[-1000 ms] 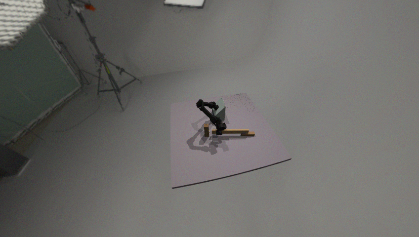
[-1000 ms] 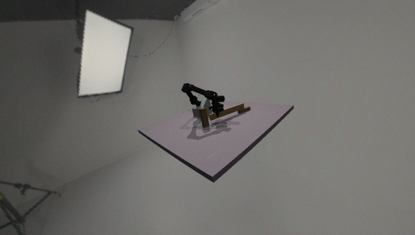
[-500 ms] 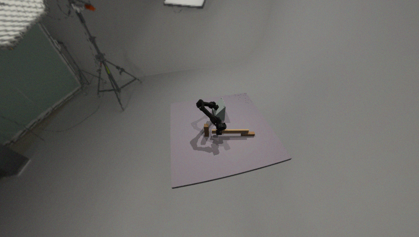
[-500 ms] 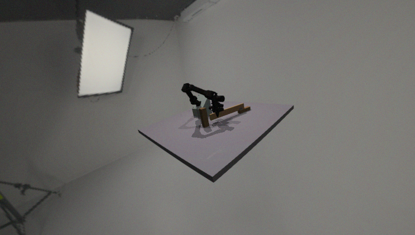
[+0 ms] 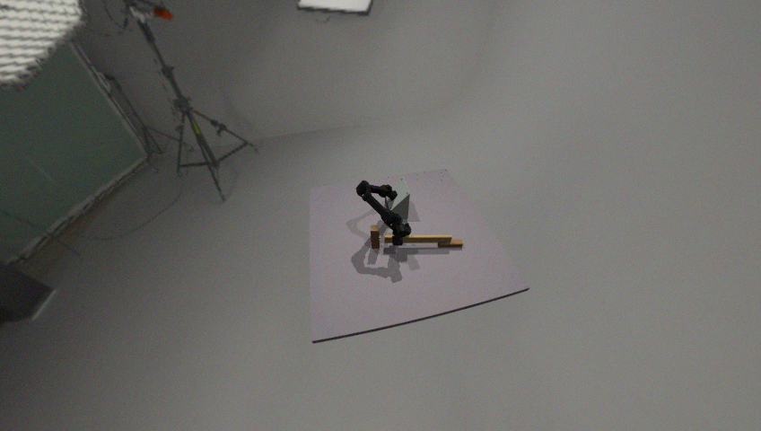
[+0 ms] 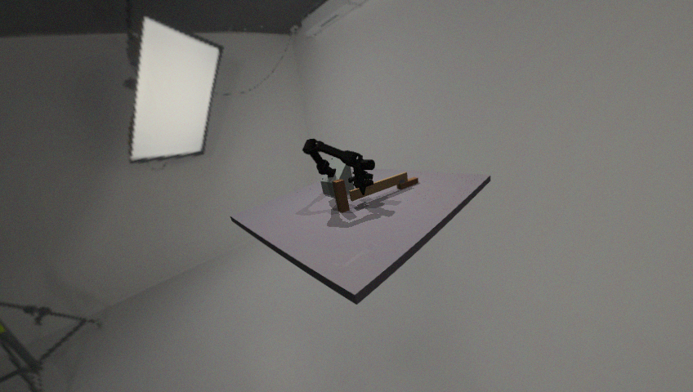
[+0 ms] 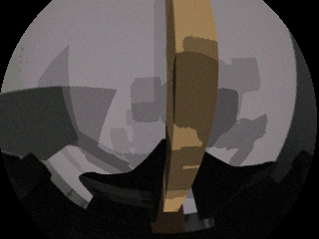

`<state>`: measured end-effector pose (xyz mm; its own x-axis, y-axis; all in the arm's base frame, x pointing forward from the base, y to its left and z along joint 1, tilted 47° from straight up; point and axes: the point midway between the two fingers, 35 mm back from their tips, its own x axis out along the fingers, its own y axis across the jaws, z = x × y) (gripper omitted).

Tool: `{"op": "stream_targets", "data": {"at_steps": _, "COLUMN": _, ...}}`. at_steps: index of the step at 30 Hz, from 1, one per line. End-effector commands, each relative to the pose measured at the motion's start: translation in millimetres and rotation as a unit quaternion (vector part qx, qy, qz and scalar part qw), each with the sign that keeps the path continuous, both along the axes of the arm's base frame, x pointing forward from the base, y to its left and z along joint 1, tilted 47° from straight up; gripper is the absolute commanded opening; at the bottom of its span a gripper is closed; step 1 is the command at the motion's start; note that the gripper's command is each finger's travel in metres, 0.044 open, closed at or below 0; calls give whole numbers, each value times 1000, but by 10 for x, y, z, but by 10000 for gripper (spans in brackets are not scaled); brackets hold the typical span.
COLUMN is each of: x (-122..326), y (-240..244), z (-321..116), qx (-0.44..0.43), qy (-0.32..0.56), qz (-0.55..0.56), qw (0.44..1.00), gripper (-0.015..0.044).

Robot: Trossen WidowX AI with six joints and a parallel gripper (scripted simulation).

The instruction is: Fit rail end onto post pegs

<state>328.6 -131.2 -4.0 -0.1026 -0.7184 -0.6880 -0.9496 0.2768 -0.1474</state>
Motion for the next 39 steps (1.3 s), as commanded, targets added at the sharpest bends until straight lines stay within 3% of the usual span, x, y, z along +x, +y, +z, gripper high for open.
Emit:
{"op": "stream_targets", "data": {"at_steps": 1, "x": 3, "y": -8, "z": 28, "qx": 0, "qy": -2, "qz": 3, "qw": 1000, "gripper": 0}}
{"op": "stream_targets", "data": {"at_steps": 39, "x": -24, "y": -72, "z": 124, "qx": 0, "qy": -1, "qz": 3, "qw": 1000, "gripper": 0}}
